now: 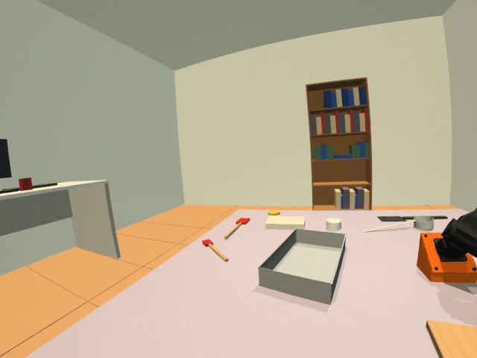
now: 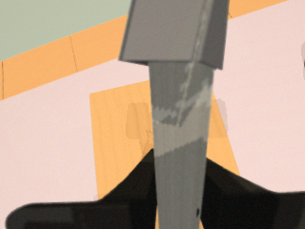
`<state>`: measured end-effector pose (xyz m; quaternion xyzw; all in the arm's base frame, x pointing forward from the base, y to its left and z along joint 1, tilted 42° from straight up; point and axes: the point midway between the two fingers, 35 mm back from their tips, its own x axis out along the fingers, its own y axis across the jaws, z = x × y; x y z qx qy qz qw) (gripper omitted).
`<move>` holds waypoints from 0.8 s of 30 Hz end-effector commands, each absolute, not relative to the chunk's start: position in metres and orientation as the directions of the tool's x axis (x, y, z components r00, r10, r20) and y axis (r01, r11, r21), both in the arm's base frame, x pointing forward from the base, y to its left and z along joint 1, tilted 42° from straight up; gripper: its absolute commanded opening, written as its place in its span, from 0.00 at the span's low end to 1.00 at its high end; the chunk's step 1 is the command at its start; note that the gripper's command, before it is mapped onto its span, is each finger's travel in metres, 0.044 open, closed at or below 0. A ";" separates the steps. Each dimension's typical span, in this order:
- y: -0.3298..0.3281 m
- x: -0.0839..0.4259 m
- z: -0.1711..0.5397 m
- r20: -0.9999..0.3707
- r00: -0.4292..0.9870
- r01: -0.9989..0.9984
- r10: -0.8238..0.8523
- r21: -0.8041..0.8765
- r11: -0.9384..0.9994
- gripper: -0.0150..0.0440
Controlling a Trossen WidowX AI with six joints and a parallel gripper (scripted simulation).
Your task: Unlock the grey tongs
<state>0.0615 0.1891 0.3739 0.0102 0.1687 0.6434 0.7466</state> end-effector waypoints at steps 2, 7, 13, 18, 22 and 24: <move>0.194 0.063 0.372 -0.318 0.106 -0.957 0.942 0.224 0.184 0.00; 0.197 0.061 0.369 -0.395 0.092 -0.959 0.914 0.211 0.187 0.00; 0.199 0.059 0.366 -0.488 0.072 -0.965 0.870 0.187 0.185 0.00; 0.200 0.056 0.362 -0.564 0.057 -0.971 0.824 0.159 0.176 0.00; 0.201 0.053 0.359 -0.624 0.045 -0.978 0.781 0.133 0.163 0.00; 0.200 0.052 0.358 -0.652 0.040 -0.981 0.757 0.119 0.154 0.00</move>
